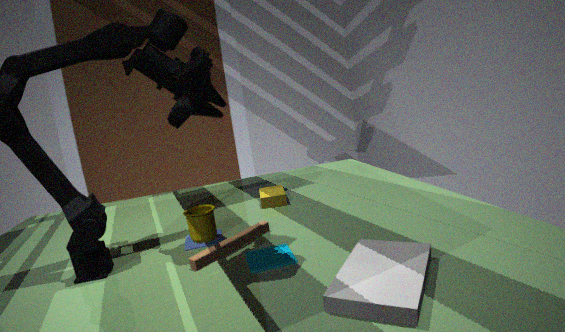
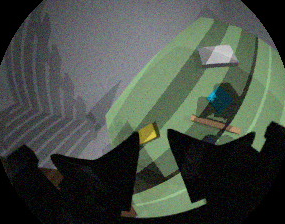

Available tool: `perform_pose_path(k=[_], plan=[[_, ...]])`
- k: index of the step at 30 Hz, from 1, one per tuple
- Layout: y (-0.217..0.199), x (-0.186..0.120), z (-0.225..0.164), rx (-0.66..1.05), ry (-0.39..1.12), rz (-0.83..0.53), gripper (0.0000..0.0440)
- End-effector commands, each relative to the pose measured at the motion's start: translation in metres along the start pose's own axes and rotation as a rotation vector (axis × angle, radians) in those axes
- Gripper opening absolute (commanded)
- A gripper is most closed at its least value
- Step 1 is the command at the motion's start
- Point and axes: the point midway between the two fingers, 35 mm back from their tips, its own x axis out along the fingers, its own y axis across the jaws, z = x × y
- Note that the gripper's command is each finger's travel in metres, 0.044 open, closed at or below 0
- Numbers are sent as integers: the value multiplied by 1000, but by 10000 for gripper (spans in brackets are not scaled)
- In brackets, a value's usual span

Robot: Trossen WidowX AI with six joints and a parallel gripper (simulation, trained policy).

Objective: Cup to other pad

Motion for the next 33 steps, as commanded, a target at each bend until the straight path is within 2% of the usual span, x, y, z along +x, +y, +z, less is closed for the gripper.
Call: perform_pose_path(k=[1, 17, 33], plan=[[4, 0, -4, 53, 39, -20, 157], [-7, 6, -29, 234, 178, -204, 148], [-42, 18, -51, 326, 268, -454, 155]])
